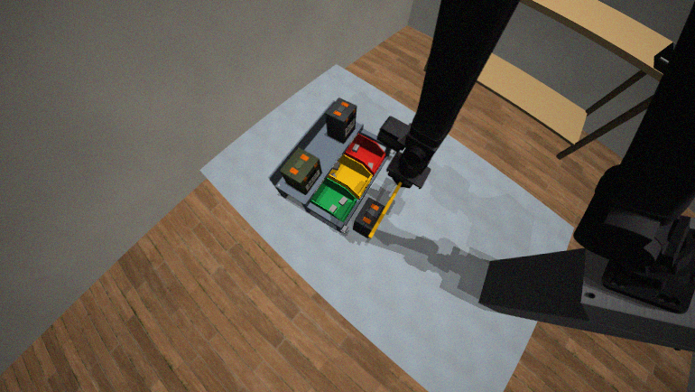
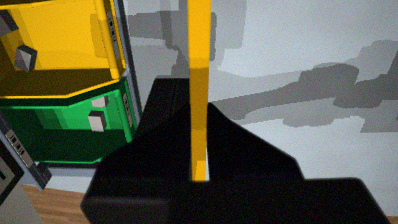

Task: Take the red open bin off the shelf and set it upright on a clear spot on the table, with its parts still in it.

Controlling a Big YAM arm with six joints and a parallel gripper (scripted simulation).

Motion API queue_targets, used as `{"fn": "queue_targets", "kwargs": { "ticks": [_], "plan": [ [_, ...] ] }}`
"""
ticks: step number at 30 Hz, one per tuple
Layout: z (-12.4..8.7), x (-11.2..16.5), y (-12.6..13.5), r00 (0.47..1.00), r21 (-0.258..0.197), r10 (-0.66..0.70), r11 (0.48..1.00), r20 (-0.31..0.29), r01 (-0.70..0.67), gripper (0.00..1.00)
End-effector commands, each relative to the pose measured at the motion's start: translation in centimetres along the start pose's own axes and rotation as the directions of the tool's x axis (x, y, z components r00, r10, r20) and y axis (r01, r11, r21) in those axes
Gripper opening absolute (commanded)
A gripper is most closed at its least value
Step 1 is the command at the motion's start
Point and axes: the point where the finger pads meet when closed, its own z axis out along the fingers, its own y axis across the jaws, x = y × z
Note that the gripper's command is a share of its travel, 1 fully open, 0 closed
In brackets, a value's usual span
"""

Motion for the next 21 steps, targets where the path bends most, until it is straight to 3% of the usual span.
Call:
{"fn": "queue_targets", "kwargs": {
  "ticks": [1, 16, 21],
  "plan": [
    [-0.1, -0.6, -0.6, 1.000, -0.007, -0.005, 1.000, 0.008, 0.005, 0.00],
    [0.0, -0.4, -7.4, 1.000, 0.012, 0.000, 1.000, 0.005, 0.000, 0.00],
    [-0.1, -0.4, -8.5, 1.000, 0.014, 0.000, 1.000, 0.005, 0.000, 0.00]
  ]
}}
